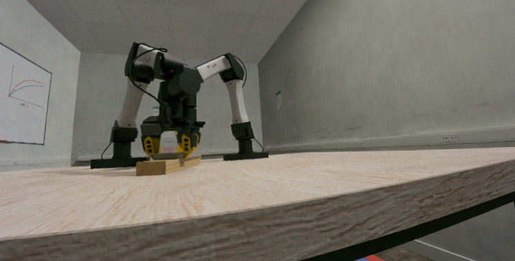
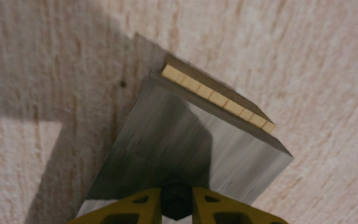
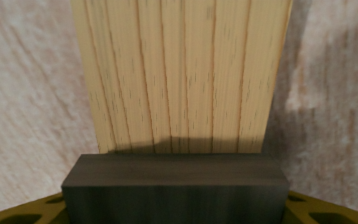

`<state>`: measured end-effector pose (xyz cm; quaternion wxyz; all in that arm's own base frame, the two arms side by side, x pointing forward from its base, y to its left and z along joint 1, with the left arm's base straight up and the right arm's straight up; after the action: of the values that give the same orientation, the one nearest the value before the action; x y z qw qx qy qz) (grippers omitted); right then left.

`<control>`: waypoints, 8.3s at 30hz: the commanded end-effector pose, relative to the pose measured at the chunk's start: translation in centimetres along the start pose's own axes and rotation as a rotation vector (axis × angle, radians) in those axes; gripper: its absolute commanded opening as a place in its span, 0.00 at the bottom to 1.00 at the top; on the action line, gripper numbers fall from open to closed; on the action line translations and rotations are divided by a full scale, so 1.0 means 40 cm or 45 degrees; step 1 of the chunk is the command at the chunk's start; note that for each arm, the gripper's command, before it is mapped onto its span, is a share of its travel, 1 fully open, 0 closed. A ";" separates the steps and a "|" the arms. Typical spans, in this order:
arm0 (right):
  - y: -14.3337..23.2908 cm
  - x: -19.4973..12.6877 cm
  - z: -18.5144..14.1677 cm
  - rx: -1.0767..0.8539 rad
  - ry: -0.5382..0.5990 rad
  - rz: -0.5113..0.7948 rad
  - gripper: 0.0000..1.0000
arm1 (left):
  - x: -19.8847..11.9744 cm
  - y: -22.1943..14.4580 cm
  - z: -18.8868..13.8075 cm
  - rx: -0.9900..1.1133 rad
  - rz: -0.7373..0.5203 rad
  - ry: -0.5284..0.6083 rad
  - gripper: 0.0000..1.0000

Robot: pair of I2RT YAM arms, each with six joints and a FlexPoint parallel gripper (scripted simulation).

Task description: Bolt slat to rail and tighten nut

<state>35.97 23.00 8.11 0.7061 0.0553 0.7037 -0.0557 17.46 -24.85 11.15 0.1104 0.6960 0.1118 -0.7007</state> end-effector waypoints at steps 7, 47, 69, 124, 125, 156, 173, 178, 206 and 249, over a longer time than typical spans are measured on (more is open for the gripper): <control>0.007 -0.017 0.003 0.002 -0.021 0.019 0.67 | -0.007 0.009 -0.006 0.001 0.014 0.013 0.14; 0.007 -0.017 0.003 0.002 -0.021 0.019 0.67 | -0.035 0.007 -0.003 -1.549 0.044 -0.003 0.36; 0.007 -0.017 0.003 0.002 -0.021 0.019 0.67 | -0.041 0.006 -0.002 -3.138 0.036 -0.032 0.36; 0.007 -0.017 0.003 0.002 -0.021 0.019 0.67 | -0.013 0.003 0.001 -4.026 0.031 -0.025 0.36; 0.007 -0.017 0.003 0.002 -0.021 0.019 0.67 | -0.013 0.003 0.001 -4.026 0.031 -0.025 0.36; 0.007 -0.017 0.003 0.002 -0.021 0.019 0.67 | 0.006 0.004 0.001 -4.026 0.031 -0.025 0.36; 0.007 -0.017 0.003 0.002 -0.021 0.019 0.67 | -0.008 0.004 -0.003 -4.029 0.020 -0.045 0.21; 0.007 -0.017 0.003 0.002 -0.021 0.019 0.67 | -0.008 0.004 -0.003 -4.029 0.020 -0.045 0.14; 0.007 -0.017 0.003 0.002 -0.021 0.019 0.67 | -0.008 0.004 -0.003 -3.945 0.020 -0.041 0.14; 0.007 -0.017 0.003 0.002 -0.021 0.019 0.67 | -0.003 0.007 -0.004 -2.081 0.007 0.003 0.14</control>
<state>35.97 23.00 8.11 0.7062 0.0551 0.7037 -0.0558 17.44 -24.83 11.12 0.6096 0.3583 0.6082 -0.3609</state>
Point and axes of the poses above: on each arm, the point where the finger pads meet when closed, its own x axis out along the fingers, its own y axis across the jaws, z = x × y, the point moved 7 cm from there along -x, back along the fingers, and after that the axes turned 3 degrees about -x, right-handed, at the moved point
